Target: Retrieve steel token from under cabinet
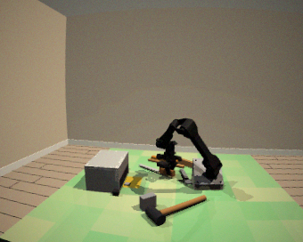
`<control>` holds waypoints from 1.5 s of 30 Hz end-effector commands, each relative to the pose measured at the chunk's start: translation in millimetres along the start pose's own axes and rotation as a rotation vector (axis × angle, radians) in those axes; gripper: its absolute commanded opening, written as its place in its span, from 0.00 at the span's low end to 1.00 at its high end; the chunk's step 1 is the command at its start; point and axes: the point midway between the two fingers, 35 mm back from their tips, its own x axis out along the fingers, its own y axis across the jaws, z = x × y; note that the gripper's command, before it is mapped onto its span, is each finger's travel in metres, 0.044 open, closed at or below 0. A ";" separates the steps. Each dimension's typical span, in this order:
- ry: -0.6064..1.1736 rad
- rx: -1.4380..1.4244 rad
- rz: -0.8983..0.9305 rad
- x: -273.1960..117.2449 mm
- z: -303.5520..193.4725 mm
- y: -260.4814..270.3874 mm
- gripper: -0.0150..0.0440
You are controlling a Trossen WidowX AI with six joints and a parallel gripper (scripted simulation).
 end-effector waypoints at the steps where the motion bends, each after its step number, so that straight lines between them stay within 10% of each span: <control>1: -0.017 0.002 0.008 -3.5 0.2 4.8 0.25; 45: -0.015 0.002 0.010 -2.9 -28.9 48.8 0.25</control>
